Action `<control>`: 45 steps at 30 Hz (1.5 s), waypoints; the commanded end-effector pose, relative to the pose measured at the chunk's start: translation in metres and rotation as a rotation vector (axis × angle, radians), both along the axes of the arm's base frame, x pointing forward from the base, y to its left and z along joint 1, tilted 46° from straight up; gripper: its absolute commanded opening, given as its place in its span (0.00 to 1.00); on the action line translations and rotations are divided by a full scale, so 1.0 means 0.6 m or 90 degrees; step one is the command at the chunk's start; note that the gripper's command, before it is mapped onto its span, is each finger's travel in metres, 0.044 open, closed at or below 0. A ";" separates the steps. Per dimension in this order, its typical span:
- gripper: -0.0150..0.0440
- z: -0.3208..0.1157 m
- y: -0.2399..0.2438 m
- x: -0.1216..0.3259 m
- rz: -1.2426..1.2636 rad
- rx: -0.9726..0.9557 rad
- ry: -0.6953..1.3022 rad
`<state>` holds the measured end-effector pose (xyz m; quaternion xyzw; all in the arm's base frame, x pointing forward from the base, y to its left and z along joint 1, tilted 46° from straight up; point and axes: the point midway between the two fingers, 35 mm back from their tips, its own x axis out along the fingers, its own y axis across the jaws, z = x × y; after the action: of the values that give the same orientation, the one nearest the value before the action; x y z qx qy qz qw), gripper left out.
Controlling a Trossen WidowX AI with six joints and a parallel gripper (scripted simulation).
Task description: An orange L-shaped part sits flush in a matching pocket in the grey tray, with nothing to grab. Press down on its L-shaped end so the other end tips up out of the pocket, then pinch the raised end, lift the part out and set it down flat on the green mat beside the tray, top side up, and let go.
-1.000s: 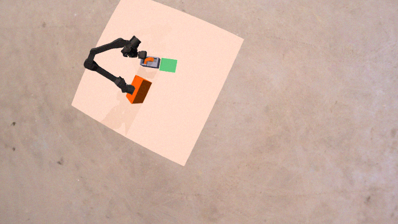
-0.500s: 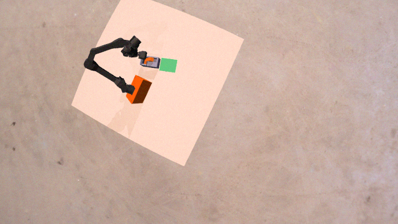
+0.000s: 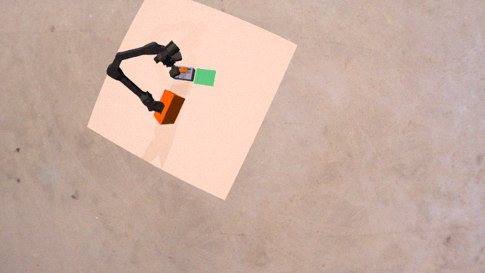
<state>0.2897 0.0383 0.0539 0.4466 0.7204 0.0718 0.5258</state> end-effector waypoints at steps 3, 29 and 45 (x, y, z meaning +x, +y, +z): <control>0.73 -0.036 -0.031 0.019 -0.257 -0.022 0.275; 0.73 -0.085 0.020 0.016 -0.257 -0.021 0.275; 0.73 -0.115 0.051 0.013 -0.257 -0.021 0.275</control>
<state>0.2992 0.0641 -0.0111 0.5774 0.7117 -0.1422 0.3740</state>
